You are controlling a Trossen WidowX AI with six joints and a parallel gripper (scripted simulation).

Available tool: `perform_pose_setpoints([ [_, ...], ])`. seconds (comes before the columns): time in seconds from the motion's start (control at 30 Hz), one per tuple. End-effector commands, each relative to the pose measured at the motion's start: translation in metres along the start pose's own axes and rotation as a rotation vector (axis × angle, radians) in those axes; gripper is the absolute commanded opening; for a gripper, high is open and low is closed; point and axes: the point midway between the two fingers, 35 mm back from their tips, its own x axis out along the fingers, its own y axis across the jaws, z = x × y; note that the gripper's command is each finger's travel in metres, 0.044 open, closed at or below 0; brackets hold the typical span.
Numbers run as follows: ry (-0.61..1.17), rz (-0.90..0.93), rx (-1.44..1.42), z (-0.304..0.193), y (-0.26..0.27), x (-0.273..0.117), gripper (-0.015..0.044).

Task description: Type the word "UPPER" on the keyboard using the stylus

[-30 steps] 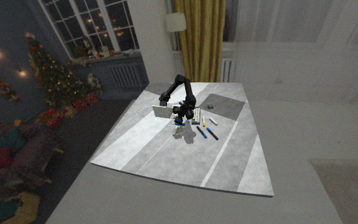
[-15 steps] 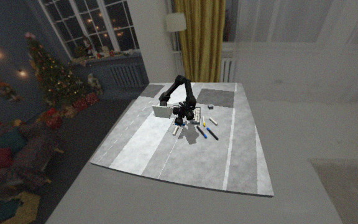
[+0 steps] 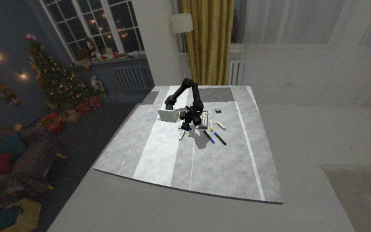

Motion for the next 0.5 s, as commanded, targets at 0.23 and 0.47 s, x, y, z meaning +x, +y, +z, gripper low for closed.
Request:
perform_pose_setpoints([
  [0.23,0.002,-0.004,0.005,-0.0039,-0.0001,0.0075,0.015],
  [0.47,0.002,-0.005,0.005,-0.0065,-0.0001,0.0119,0.015],
])
